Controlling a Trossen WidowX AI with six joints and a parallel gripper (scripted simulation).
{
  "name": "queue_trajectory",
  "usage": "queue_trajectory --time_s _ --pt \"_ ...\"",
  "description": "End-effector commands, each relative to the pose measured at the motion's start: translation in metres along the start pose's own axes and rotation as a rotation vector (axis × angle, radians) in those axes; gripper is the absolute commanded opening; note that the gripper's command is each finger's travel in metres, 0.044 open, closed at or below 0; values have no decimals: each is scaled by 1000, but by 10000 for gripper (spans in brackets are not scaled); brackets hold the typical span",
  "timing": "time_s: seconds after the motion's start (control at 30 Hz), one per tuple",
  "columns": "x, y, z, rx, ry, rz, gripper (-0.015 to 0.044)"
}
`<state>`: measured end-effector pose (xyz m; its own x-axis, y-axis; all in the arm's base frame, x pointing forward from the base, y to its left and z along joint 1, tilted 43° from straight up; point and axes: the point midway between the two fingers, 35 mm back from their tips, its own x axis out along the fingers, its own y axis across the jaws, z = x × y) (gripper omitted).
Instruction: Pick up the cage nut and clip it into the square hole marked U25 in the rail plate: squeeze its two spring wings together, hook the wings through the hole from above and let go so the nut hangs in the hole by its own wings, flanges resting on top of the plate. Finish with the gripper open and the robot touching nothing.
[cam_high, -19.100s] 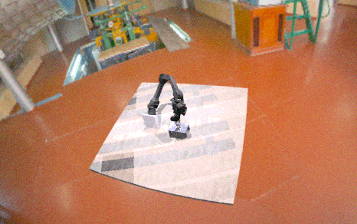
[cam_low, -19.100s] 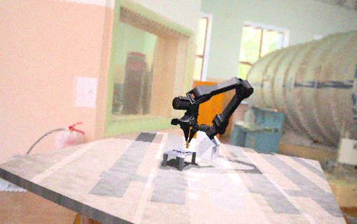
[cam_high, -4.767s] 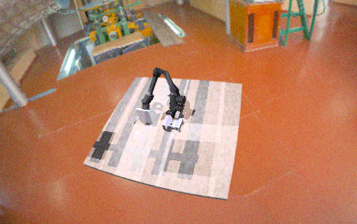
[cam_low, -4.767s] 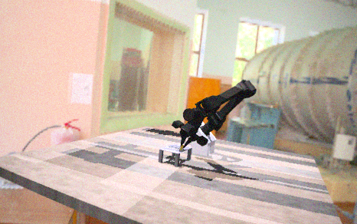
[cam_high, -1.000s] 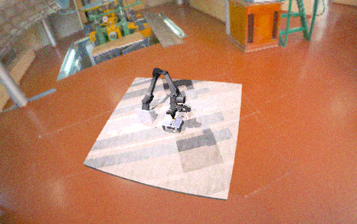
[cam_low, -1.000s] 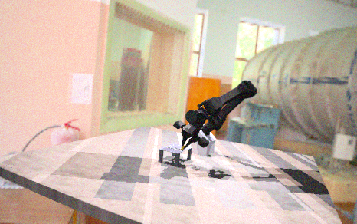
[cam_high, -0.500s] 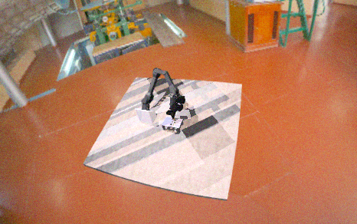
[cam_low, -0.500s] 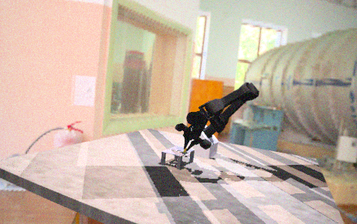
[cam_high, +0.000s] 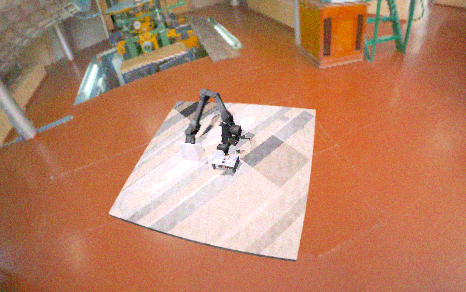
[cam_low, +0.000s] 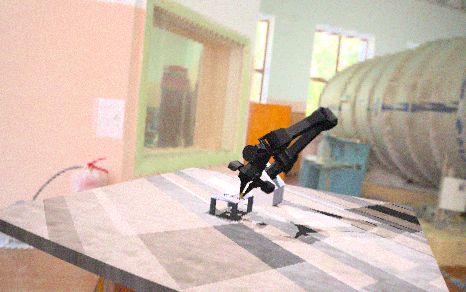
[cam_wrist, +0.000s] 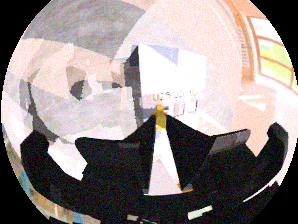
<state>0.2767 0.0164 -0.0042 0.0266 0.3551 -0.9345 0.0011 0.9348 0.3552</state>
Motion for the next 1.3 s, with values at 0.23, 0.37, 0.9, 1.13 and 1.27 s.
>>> queue_trajectory --time_s 0.23,0.37,0.9,1.13,1.27 --pt "-1 1 2 -6 -3 2 29" --pt "-1 1 2 -6 -3 2 29" --pt "-1 -1 2 -7 -2 43 29" --pt "-1 -2 2 -7 -2 69 29" --pt "-1 -2 2 -7 -2 71 29"
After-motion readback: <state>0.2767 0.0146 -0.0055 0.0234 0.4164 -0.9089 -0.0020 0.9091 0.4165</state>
